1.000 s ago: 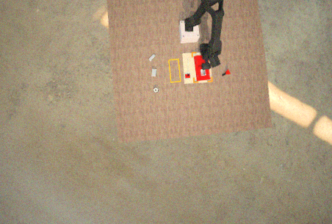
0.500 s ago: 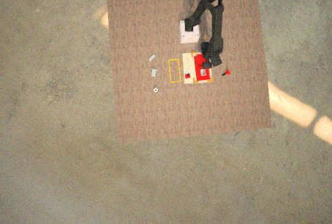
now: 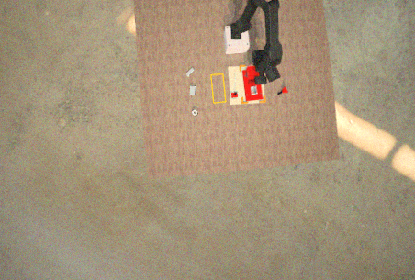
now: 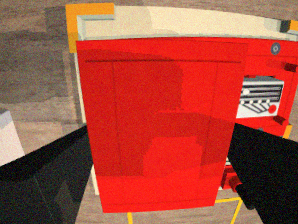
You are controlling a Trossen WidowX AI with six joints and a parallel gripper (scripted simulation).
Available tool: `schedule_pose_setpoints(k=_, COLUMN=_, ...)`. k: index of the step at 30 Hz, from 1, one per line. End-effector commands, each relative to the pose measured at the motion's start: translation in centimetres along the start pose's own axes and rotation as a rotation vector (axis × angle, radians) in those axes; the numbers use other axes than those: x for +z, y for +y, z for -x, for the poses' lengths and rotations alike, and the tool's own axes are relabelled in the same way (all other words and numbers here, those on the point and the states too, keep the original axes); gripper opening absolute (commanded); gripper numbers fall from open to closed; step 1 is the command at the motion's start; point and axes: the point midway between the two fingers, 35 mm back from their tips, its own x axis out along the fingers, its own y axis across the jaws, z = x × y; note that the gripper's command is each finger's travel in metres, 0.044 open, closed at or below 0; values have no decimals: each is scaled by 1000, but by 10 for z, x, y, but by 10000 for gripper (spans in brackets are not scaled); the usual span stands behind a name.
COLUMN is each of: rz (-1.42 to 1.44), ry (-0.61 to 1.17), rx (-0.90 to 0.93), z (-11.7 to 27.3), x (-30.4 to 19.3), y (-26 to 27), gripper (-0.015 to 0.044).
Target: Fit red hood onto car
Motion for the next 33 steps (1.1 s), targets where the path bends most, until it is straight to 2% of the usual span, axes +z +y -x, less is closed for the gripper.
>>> schedule_pose_setpoints(k=1, rz=7, ry=-3, rx=-10, z=9, x=1, y=-2, gripper=0)
schedule_pose_setpoints(k=13, rz=-14, ry=0, rx=-2, z=14, x=0, y=-1, gripper=0)
schedule_pose_setpoints(k=33, rz=-439, ry=-2, rx=-13, z=17, x=1, y=-29, gripper=0)
